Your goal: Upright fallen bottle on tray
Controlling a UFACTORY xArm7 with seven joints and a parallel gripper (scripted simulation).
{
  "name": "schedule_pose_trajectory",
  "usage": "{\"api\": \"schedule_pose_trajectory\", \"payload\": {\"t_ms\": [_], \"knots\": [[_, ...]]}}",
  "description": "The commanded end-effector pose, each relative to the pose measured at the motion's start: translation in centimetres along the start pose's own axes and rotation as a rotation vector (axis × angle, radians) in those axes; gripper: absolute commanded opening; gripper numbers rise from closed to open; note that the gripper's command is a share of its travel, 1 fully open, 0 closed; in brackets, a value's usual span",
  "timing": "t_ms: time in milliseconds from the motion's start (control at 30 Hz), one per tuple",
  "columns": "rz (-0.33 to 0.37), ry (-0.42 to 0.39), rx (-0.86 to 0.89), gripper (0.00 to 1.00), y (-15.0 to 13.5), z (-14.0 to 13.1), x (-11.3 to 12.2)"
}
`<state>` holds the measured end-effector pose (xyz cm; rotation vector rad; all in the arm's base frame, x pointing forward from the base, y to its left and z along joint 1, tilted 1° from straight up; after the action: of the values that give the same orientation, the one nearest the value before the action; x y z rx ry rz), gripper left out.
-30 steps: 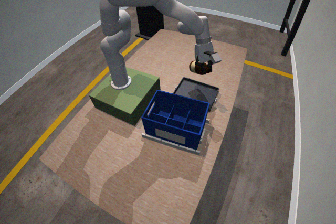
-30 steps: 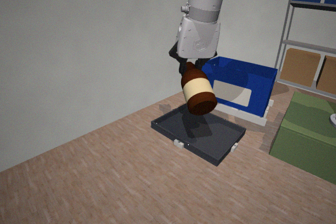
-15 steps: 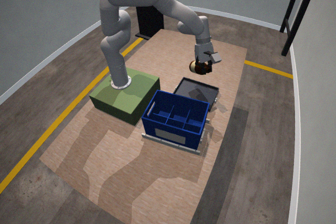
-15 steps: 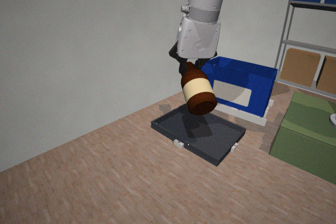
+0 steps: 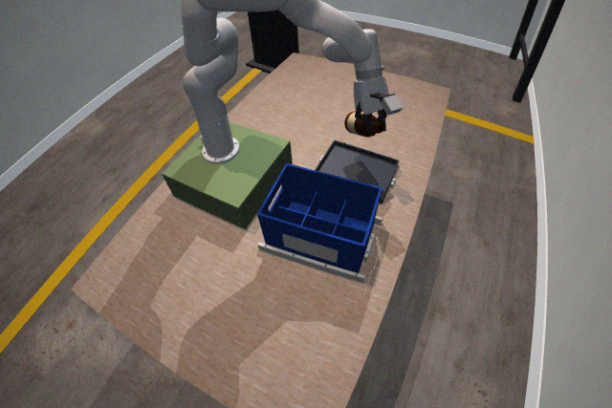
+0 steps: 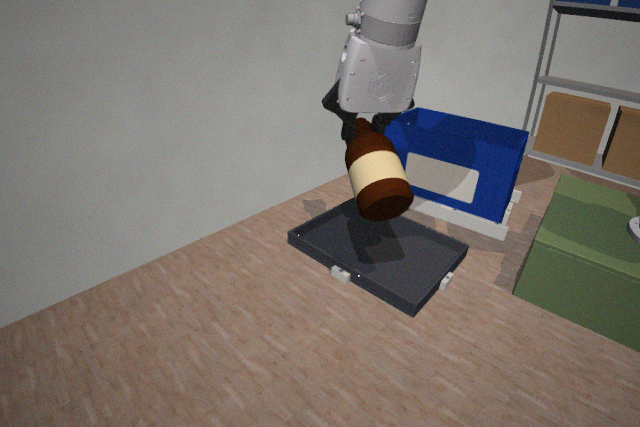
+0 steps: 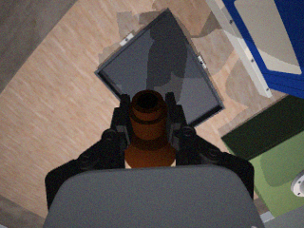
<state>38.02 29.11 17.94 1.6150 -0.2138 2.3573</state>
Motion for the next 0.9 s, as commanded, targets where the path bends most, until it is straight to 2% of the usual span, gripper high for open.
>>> {"api": "schedule_pose_trajectory", "payload": {"t_ms": [0, 500, 867], "knots": [[-0.001, 0.019, -0.001, 0.00, -0.1, 0.0, 0.1], [-0.013, 0.119, -0.002, 0.00, -0.2, -0.9, 0.2], [-0.012, 0.144, -0.002, 0.00, -0.3, -1.1, 0.2]]}}
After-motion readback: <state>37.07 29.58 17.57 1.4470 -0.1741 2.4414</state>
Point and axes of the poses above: the point where the finger pads meet when closed, its own x axis back along the fingers, its own y axis across the jaws, z = x × y, the point moved 8 cm from there along x, back along the fingers, and after that the axes turned 8 degrees about x, right-handed, at the moved point
